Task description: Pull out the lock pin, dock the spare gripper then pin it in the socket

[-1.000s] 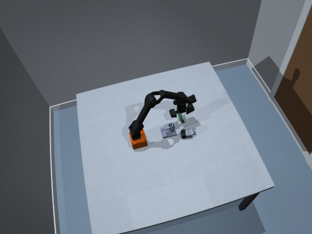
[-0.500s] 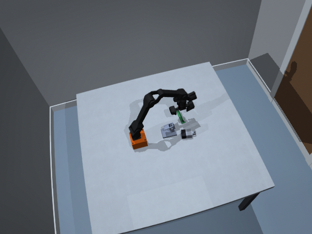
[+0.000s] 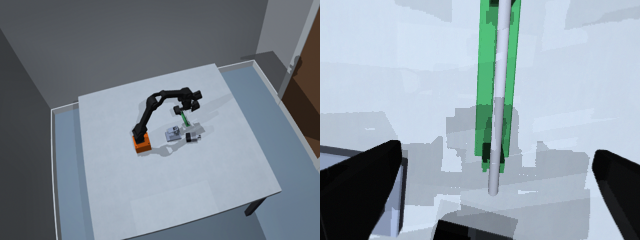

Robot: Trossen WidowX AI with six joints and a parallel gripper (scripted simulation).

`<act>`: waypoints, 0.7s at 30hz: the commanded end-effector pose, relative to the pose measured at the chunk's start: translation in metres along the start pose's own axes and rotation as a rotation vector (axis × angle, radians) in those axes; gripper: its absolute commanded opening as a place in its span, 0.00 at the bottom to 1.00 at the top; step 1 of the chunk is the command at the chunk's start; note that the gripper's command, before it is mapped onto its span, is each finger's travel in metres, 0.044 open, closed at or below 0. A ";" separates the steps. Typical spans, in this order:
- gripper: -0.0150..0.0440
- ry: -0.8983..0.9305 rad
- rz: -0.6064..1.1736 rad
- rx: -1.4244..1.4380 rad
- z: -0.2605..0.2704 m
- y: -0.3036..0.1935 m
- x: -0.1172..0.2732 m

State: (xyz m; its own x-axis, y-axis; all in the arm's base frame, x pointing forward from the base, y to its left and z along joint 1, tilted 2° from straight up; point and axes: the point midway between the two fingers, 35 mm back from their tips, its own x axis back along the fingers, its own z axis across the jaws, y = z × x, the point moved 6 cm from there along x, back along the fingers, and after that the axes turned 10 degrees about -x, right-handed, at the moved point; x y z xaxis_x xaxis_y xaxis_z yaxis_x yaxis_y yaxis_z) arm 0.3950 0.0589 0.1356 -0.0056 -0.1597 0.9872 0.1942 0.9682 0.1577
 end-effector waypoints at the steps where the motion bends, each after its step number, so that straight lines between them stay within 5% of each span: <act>1: 1.00 0.004 0.001 -0.001 0.000 0.000 0.001; 14: 1.00 -0.008 -0.001 -0.020 0.000 0.005 0.051; 21: 1.00 -0.219 -0.062 -0.664 -0.005 -0.055 0.043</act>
State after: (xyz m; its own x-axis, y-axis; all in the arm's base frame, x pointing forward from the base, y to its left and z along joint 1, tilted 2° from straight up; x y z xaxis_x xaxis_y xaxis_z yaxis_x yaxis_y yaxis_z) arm 0.3947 0.0282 0.1769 -0.1297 -0.1401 0.9816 0.5299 0.8269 0.1880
